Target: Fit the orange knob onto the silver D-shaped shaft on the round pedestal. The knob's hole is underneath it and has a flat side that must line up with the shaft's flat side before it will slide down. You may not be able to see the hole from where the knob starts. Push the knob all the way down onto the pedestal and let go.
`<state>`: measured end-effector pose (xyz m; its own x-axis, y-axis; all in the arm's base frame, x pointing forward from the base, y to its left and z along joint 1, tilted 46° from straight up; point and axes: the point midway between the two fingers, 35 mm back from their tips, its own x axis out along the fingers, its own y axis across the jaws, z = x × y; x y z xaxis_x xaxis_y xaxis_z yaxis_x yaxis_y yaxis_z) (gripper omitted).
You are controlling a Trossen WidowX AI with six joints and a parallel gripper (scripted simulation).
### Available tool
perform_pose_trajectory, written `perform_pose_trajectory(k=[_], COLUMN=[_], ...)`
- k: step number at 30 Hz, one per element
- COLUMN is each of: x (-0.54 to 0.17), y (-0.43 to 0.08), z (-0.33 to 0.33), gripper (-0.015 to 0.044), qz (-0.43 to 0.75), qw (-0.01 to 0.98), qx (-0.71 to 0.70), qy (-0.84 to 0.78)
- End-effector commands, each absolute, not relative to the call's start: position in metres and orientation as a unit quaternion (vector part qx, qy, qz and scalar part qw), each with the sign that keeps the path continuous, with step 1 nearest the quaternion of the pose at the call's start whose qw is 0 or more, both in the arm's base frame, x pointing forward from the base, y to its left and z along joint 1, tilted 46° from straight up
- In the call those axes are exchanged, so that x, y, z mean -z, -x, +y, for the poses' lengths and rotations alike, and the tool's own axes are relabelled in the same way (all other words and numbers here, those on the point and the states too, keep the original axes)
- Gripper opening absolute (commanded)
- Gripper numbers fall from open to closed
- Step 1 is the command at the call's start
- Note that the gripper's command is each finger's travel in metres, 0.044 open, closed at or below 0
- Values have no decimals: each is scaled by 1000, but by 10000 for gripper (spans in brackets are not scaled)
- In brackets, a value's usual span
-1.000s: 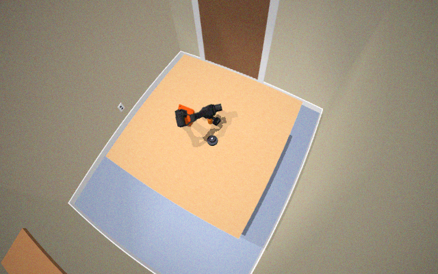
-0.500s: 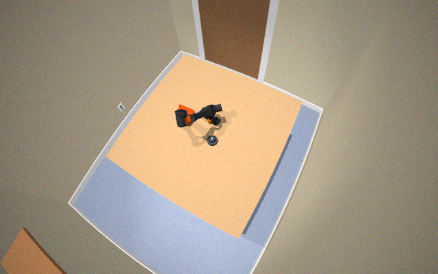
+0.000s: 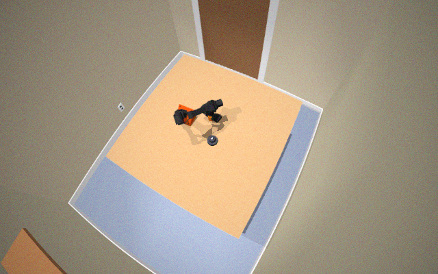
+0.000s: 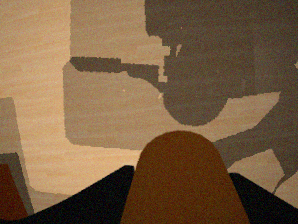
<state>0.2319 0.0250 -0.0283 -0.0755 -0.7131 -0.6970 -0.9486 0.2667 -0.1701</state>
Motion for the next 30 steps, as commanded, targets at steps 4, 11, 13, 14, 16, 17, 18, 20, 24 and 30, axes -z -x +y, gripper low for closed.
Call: perform_pose_trajectory(k=[4, 11, 13, 14, 16, 17, 18, 20, 24, 30], x=[-4, -36, -37, -37, -36, -35, -35, -36, -39, -44], y=[-234, -230, -230, -230, -231, -231, -232, -235, -239, -244], z=[57, 83, 83, 83, 83, 84, 85, 89, 97, 110], gripper=[0, 0, 0, 0, 0, 0, 0, 0, 0, 0], qz=[713, 714, 714, 714, 710, 706, 701, 686, 656, 613], qw=[356, 354, 354, 354, 355, 355, 357, 360, 367, 375], qx=[-168, -166, -165, -165, -164, -162, -159, -151, -135, -111], qy=[580, 581, 581, 581, 585, 590, 597, 614, 646, 687])
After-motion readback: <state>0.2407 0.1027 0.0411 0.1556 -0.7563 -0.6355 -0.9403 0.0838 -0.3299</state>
